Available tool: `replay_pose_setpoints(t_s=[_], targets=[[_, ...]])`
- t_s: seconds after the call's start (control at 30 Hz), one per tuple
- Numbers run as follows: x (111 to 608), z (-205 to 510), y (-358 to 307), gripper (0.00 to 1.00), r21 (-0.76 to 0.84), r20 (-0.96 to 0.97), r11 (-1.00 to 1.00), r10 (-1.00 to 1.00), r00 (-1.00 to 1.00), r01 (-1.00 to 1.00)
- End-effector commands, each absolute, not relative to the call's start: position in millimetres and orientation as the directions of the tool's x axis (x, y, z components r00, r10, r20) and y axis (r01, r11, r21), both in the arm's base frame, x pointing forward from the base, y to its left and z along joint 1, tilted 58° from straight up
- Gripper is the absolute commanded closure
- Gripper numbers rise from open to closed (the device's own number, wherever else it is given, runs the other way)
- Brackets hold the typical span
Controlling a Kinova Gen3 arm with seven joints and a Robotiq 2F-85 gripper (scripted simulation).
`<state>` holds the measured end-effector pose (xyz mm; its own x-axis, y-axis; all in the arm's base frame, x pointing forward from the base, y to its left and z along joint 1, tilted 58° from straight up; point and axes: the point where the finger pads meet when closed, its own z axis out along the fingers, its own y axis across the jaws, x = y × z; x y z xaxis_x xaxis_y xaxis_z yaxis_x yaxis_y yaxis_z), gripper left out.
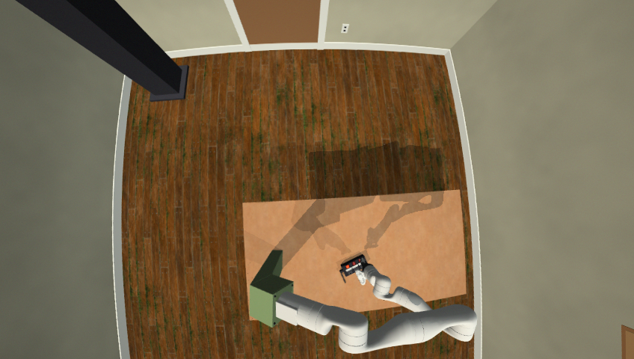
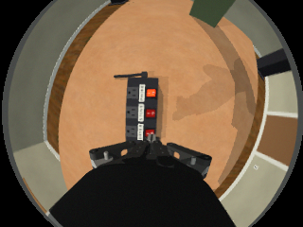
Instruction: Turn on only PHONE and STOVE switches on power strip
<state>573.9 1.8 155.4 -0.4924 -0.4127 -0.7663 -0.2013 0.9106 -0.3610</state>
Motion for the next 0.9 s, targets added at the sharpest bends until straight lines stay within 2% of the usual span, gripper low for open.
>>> replay_pose_setpoints(t_s=[0.0, 0.13, 0.87], targets=[[562, 145, -12, 1.00, -0.363, -0.761, 0.911, -0.412, -0.501, -0.198], [543, 133, -28, 1.00, -0.359, -0.763, 0.912, -0.409, -0.500, -0.199], [542, 133, -28, 1.00, -0.359, -0.763, 0.912, -0.409, -0.500, -0.199]])
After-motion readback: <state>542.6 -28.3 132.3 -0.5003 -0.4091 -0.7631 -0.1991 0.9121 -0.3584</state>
